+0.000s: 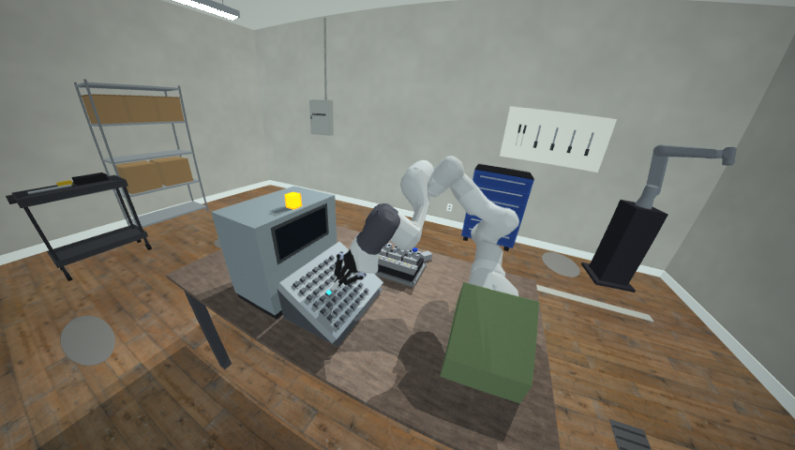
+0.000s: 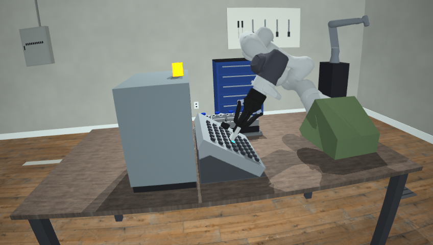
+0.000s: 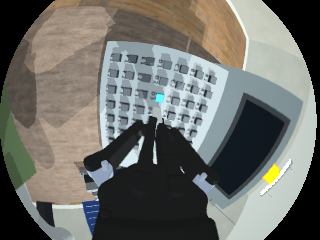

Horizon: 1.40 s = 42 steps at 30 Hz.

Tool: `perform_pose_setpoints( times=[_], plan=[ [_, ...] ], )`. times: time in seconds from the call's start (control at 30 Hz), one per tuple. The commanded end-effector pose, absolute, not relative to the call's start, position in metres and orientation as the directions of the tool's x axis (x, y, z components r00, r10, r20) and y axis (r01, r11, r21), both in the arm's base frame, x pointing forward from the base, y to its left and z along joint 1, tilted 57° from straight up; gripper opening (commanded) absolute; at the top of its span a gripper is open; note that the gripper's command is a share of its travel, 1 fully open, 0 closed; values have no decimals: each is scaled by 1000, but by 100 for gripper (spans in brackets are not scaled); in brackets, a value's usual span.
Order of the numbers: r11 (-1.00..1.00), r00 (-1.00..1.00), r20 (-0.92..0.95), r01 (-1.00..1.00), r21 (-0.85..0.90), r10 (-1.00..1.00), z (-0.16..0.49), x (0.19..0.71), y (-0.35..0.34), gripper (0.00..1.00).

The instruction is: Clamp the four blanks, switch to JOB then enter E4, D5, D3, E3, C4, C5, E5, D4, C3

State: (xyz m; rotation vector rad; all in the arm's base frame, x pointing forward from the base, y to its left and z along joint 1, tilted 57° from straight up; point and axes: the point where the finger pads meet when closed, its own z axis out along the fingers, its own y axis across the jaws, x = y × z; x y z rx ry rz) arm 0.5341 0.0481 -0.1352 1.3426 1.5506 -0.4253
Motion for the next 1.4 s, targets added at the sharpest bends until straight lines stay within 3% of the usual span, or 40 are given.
perform_pose_setpoints(
  times=[0.0, 1.37],
  plan=[
    [326, 111, -837, 888, 326, 536, -137, 536, 47, 0],
    [326, 111, -837, 888, 326, 536, -133, 532, 53, 0]
  ],
)
